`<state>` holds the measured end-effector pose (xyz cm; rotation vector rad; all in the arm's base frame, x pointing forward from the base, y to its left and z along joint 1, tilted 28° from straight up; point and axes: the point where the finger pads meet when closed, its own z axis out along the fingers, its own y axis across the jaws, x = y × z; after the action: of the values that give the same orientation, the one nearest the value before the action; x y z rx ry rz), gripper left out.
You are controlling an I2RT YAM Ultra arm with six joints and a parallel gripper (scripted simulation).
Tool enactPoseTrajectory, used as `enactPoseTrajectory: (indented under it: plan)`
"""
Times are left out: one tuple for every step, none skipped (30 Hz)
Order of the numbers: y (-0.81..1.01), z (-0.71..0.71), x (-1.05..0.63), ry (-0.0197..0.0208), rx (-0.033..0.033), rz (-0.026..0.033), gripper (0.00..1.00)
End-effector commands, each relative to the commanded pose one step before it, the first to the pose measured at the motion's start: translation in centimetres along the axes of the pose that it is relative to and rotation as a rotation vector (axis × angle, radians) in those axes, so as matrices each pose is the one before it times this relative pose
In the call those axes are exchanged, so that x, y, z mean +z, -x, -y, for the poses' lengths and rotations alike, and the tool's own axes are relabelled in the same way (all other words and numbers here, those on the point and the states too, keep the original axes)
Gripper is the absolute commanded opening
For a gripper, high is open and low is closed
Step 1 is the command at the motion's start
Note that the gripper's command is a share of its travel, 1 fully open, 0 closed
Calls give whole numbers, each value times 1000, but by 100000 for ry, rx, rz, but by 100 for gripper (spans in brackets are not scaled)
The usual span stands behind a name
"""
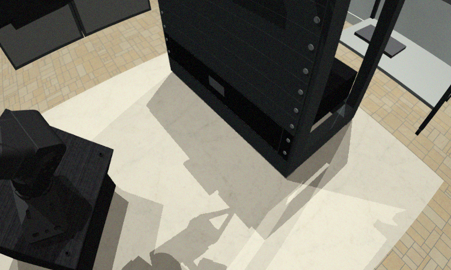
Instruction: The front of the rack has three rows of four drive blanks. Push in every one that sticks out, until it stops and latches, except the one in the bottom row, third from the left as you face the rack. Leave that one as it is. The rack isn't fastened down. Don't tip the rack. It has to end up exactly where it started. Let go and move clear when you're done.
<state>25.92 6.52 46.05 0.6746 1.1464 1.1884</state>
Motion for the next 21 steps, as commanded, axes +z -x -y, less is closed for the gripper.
enactPoseTrajectory:
  plan:
    - [-148,-1248,532,2651,22,-2121,0]
    - [-21,-9,-2,28,27,-74,0]
    - [0,0,0,0,-1,0,0]
    - [0,0,0,0,-1,0,0]
    - [0,0,0,0,0,0,0]
    - [7,-2,4,7,0,25,0]
    - [42,-12,22,37,-2,141,0]
    - [86,-26,45,76,-12,291,0]
    - [71,-56,60,172,35,234,0]
    - [64,-67,65,209,38,207,0]
    - [25,-73,56,232,58,73,0]
    - [-28,-34,38,84,38,-114,0]
    - [-135,186,15,-777,-148,-528,0]
    - [-84,120,1,-492,-138,-328,0]
    - [-7,-14,-1,51,18,-23,0]
    - [-29,-11,-2,36,29,-101,0]
    - [0,0,0,0,0,0,0]
    - [0,0,0,0,0,0,0]
    - [-9,-4,-1,13,12,-33,0]
    - [0,0,0,0,0,0,0]
    - [0,0,0,0,0,0,0]
